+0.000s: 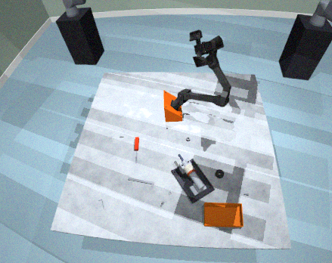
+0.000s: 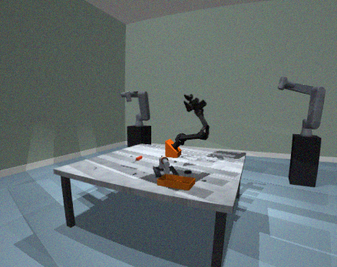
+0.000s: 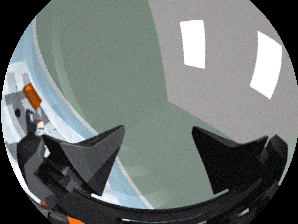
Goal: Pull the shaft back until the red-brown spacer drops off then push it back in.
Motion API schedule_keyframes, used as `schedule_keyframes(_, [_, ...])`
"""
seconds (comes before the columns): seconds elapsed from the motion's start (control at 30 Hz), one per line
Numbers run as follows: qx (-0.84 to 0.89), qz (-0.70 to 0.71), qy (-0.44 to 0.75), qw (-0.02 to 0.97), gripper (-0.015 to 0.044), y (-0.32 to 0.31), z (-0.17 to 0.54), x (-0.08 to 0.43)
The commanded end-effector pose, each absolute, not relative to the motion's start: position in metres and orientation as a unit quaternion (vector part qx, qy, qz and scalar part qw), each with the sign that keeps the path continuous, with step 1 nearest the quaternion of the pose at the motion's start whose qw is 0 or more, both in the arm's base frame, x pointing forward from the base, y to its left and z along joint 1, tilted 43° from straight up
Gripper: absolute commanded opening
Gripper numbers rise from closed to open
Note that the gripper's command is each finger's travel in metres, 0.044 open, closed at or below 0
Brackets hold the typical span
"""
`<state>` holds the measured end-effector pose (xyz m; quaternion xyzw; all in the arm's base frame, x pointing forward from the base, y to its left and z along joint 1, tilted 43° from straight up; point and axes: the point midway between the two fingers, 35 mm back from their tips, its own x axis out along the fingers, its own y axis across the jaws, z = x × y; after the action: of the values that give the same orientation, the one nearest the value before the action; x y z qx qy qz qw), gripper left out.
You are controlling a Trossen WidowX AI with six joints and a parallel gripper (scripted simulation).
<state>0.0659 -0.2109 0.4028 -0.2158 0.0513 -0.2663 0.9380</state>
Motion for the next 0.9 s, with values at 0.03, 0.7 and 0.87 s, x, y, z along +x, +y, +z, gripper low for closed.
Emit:
schedule_keyframes(0.03, [-0.213,-0.268,0.050,0.938,0.0440,-0.213,0.403,0.068])
schedule_keyframes(0.7, [0.041,0.064,0.048,0.996,0.0440,-0.230,0.257,0.247])
schedule_keyframes(0.87, [0.107,0.140,0.081,0.981,0.0440,-0.196,0.216,0.287])
